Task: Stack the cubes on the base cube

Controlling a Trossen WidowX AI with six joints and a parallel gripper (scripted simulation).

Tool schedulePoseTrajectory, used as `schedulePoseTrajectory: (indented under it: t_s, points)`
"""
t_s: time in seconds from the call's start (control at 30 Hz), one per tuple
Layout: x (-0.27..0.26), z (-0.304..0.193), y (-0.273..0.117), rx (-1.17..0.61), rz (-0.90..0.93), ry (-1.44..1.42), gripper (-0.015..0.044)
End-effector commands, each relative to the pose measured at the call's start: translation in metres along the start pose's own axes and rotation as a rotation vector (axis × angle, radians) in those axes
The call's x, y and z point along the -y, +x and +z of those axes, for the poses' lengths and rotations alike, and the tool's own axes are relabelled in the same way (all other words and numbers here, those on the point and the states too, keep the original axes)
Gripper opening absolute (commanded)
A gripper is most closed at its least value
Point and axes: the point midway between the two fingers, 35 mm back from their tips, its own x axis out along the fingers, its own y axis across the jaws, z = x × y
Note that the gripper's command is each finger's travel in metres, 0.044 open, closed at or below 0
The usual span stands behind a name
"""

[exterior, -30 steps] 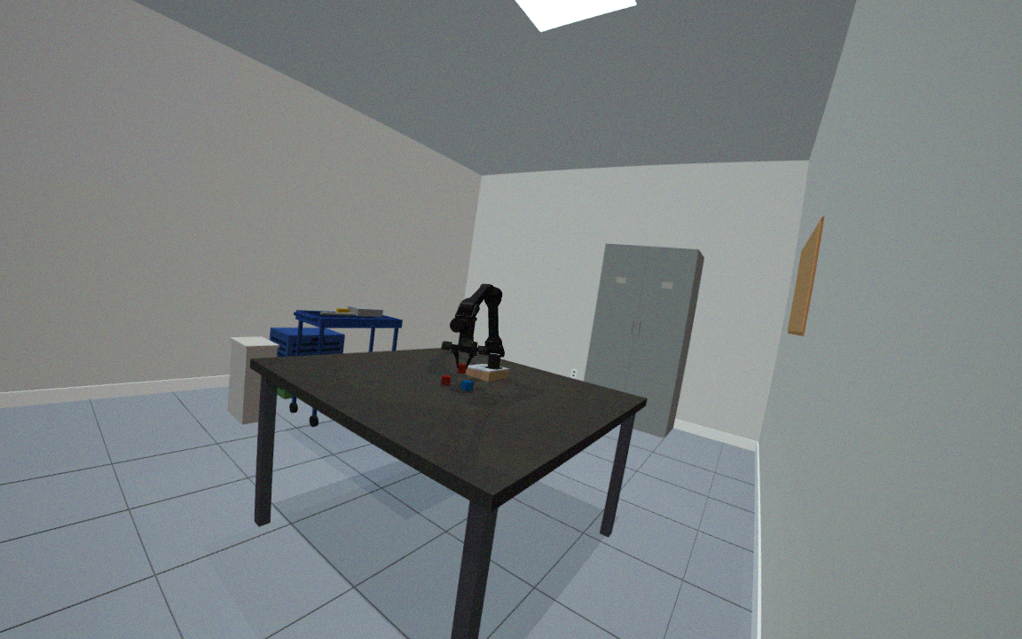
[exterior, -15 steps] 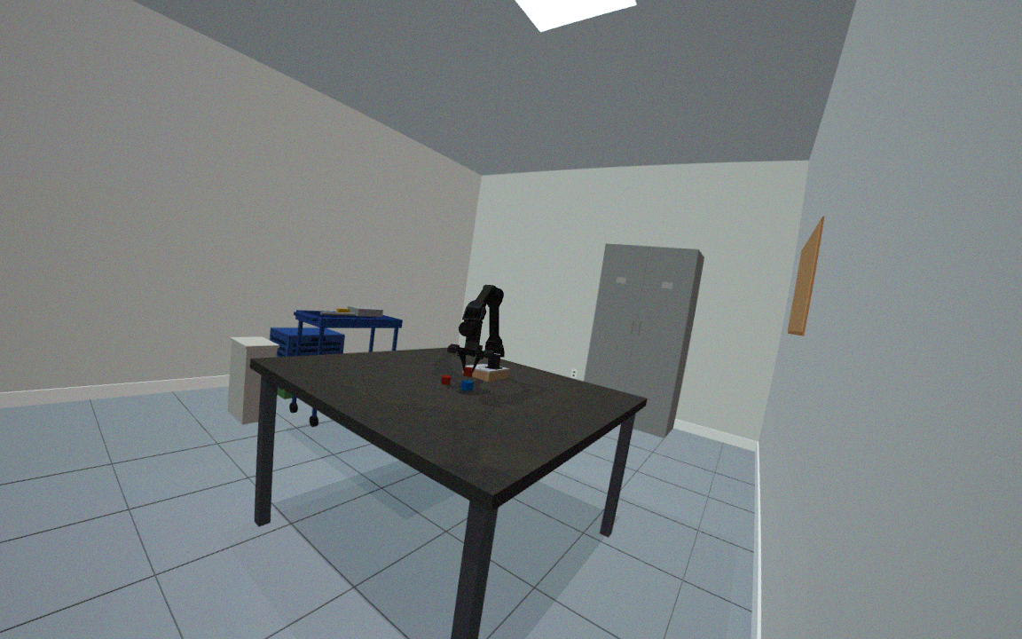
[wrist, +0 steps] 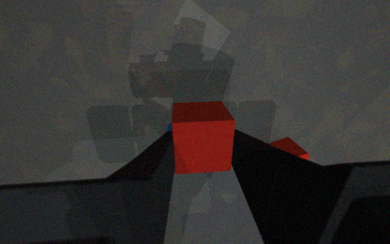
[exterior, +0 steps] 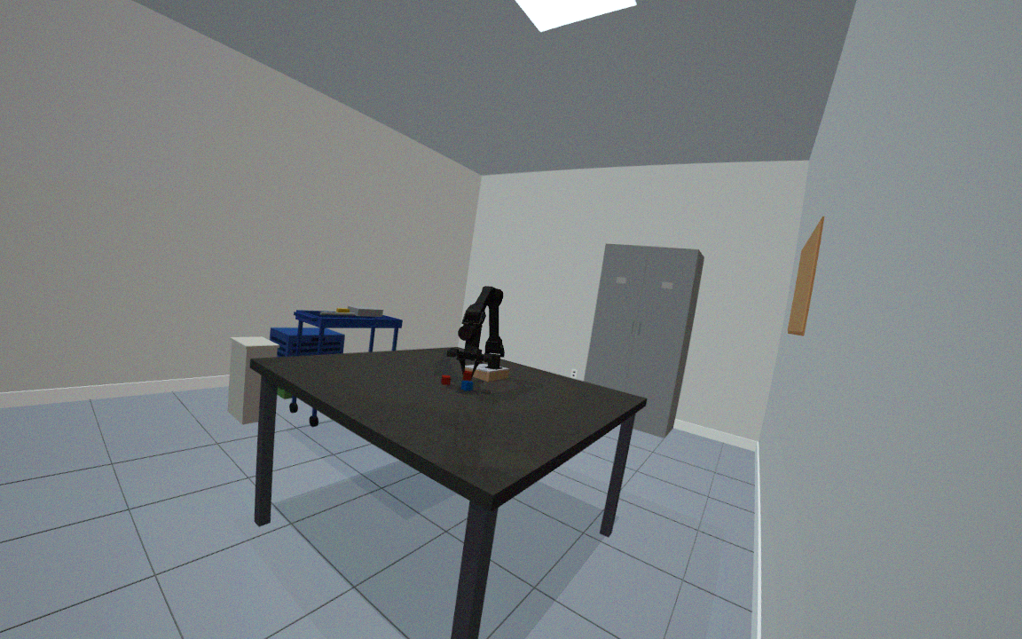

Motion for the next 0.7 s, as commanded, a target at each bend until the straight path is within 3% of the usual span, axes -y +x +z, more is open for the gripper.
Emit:
schedulePoseTrajectory:
  t_s: [0.0, 0.67]
  points:
    - [-0.0008, -0.0014, 0.009, -0.007, 0.003, 0.005, 0.0105]
    - [-0.0008, -0.0015, 0.0118, -0.007, 0.003, -0.001, 0.0105]
